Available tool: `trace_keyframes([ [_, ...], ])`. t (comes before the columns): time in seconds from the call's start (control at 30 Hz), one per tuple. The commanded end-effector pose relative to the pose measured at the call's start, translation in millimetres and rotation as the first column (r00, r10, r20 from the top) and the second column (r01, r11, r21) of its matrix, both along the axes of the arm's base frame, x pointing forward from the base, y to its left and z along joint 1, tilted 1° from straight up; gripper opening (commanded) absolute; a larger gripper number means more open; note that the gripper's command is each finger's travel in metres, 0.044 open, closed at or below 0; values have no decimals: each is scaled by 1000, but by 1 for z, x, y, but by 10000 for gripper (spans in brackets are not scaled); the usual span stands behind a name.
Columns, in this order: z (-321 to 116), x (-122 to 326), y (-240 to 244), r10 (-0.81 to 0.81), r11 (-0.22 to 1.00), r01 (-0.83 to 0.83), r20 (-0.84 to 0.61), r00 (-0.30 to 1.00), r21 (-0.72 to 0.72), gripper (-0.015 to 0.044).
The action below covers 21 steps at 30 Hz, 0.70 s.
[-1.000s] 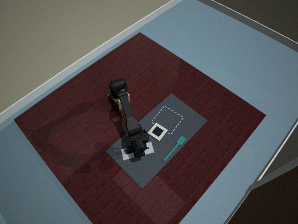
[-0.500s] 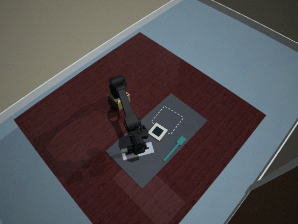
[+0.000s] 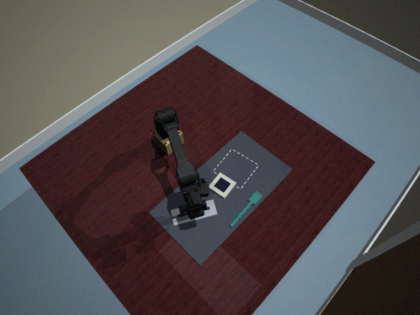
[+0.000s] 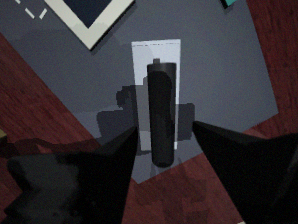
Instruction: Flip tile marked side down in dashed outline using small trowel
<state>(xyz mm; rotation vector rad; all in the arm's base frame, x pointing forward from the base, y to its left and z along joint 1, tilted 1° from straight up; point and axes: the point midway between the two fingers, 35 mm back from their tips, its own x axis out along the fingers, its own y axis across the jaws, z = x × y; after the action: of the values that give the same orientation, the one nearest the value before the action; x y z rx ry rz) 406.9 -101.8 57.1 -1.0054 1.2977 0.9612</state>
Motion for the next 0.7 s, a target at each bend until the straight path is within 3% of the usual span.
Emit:
trace_keyframes([
  [0.0,-9,0,0,-12,1000,12,-8,1000,3,270],
  [0.57,-34,2,0,-50,999,50,-8,999,4,270],
  [0.67,-34,2,0,-50,999,50,-8,999,4,191],
])
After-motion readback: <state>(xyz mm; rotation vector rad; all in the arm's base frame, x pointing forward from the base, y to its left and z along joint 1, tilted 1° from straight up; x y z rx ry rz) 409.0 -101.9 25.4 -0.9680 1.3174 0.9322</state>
